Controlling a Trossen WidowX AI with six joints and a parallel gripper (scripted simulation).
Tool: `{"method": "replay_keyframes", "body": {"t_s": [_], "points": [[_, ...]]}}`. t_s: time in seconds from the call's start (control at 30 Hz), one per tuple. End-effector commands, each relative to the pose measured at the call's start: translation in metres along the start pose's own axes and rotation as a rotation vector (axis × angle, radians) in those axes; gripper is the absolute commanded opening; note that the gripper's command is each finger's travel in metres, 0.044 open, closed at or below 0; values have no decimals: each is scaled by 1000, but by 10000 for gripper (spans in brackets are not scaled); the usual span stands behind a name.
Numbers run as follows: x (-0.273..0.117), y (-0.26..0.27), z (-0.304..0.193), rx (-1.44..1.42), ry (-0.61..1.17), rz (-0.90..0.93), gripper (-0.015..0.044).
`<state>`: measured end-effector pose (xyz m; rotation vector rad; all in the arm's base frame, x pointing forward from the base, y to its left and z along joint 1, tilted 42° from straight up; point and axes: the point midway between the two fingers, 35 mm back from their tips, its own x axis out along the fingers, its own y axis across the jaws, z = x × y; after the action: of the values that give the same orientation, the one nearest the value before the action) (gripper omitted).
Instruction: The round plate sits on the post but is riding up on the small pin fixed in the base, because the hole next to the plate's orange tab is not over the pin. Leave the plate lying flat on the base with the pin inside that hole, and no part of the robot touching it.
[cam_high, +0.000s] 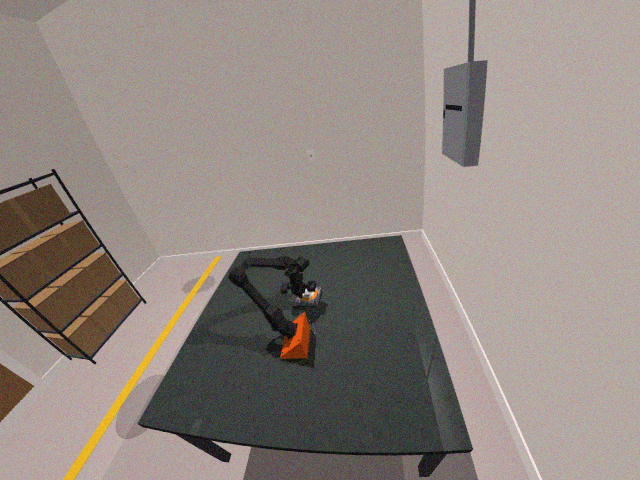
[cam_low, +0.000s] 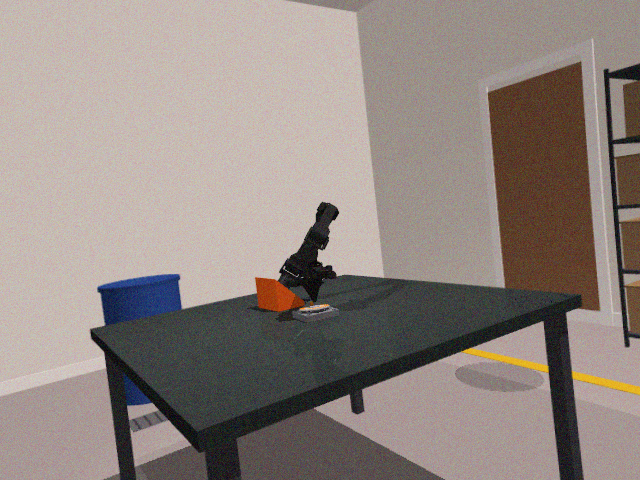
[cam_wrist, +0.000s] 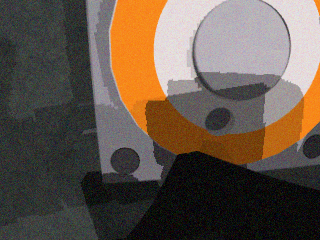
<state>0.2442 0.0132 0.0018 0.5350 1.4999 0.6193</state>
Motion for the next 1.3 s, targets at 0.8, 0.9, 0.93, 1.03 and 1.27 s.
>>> {"method": "replay_keyframes", "body": {"t_s": [0.8, 0.9, 0.93, 1.03, 1.27], "points": [[3, -23, -10, 8, 21, -4, 0], [3, -26, -10, 7, 21, -4, 0], [3, -26, -10, 7, 21, -4, 0], [3, -28, -11, 7, 21, -5, 0], [3, -35, -11, 7, 21, -5, 0]]}}
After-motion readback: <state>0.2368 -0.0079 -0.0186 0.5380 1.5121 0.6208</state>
